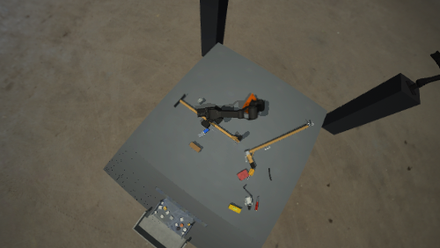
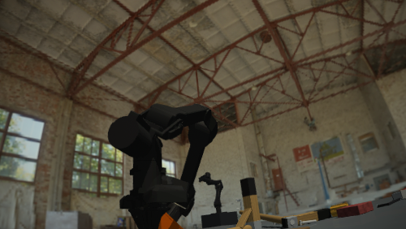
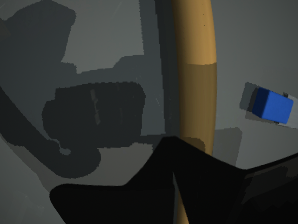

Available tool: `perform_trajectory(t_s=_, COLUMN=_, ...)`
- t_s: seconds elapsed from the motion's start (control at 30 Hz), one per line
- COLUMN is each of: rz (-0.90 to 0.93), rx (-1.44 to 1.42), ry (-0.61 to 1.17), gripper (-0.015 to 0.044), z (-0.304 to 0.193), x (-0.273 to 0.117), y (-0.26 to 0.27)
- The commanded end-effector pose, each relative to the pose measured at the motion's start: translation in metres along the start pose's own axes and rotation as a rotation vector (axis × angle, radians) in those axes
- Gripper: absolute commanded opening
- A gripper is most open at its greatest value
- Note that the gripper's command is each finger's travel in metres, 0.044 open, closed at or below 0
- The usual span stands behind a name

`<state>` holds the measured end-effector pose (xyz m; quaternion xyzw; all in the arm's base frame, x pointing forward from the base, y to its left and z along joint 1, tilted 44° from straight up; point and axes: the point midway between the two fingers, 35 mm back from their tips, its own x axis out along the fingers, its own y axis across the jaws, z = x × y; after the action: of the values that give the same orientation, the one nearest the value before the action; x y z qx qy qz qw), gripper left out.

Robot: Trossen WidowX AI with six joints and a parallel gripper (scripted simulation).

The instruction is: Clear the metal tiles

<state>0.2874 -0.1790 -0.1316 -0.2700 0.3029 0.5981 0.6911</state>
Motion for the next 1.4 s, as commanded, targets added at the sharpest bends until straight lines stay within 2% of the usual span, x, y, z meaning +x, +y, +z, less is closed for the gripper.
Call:
perform_trajectory(t_s=0.0, rz=-0.008, rx=-0.001, ry=-0.001, gripper=0.0000, z=0.000, x=0.000, y=-0.006)
perform_trajectory(t_s=1.37, rz=-0.010, rx=-0.003, ry=-0.003, gripper=0.0000, z=0.003, x=0.001, y=-0.047)
